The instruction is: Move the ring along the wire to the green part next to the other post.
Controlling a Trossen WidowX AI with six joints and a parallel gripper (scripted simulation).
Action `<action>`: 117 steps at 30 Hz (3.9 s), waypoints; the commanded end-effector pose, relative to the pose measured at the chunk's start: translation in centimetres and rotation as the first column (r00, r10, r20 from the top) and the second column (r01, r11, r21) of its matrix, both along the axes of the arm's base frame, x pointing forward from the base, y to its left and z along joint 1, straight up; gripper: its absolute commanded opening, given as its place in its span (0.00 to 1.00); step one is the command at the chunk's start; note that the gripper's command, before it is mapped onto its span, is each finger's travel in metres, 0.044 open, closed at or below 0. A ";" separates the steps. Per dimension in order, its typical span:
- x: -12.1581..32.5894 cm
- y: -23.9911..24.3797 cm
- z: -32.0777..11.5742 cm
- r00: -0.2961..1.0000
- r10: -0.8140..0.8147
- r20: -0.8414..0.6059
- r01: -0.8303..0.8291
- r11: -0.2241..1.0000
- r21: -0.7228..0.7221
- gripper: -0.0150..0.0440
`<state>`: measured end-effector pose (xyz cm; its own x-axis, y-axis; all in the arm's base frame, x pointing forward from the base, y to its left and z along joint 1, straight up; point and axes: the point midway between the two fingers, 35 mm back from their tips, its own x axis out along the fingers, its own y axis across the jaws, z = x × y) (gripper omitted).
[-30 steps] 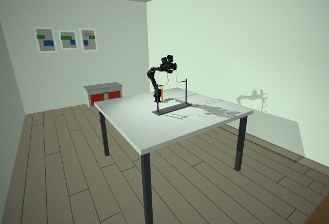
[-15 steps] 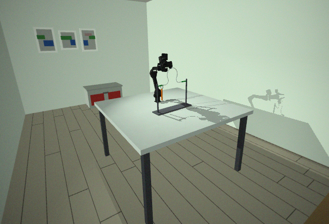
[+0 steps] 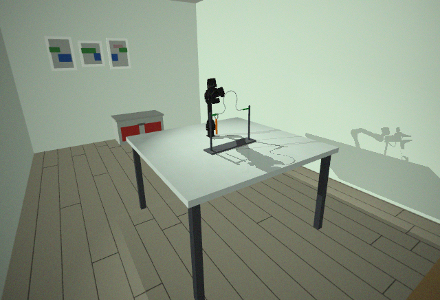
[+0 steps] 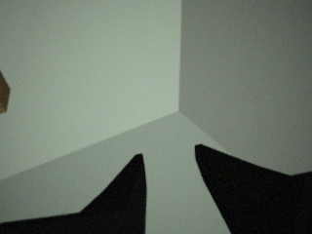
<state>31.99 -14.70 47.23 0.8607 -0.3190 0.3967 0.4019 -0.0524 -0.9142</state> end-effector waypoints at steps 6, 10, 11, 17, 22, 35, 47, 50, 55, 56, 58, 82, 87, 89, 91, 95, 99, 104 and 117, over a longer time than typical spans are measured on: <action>0.4 -5.0 -7.0 0.986 0.167 0.009 -0.165 0.963 0.213 0.53; -0.2 -6.6 -9.9 0.973 0.230 0.020 -0.225 0.925 0.307 0.53; -0.4 -7.0 -10.5 0.970 0.240 0.021 -0.234 0.915 0.327 0.53; -1.0 -8.7 -18.2 0.947 0.321 0.020 -0.285 0.808 0.517 0.53; -2.4 -8.3 -25.6 0.911 0.410 0.041 -0.319 0.638 0.701 0.53; -8.9 -1.2 -38.2 0.829 0.512 0.224 -0.281 0.034 0.959 0.53; -8.5 -1.4 -37.4 0.831 0.506 0.231 -0.275 0.012 0.962 0.53; -8.0 -1.5 -36.6 0.833 0.501 0.234 -0.270 0.000 0.963 0.53; -7.3 -1.5 -35.1 0.838 0.492 0.238 -0.263 -0.019 0.965 0.53; -7.2 -1.5 -34.8 0.838 0.490 0.239 -0.262 -0.023 0.965 0.53; -7.0 -1.5 -34.1 0.840 0.486 0.241 -0.259 -0.030 0.965 0.53; -4.6 -0.9 -32.8 0.819 0.474 0.322 -0.337 -0.057 0.940 0.53; -5.0 -1.2 -32.6 0.831 0.473 0.292 -0.305 -0.051 0.951 0.53; -5.2 -1.3 -32.5 0.837 0.472 0.276 -0.287 -0.049 0.957 0.53; -5.3 -1.4 -32.4 0.839 0.472 0.269 -0.280 -0.048 0.959 0.53; -4.8 -1.3 -32.7 0.830 0.479 0.287 -0.309 -0.033 0.950 0.53; -4.3 -1.1 -32.9 0.820 0.486 0.303 -0.336 -0.021 0.942 0.53; -5.0 -1.3 -32.5 0.833 0.481 0.275 -0.298 -0.029 0.954 0.53; -4.8 -0.8 -32.9 0.810 0.471 0.349 -0.361 -0.067 0.930 0.53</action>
<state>27.16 -15.71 14.58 0.9963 0.0802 0.0301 -0.0793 0.9964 -0.0312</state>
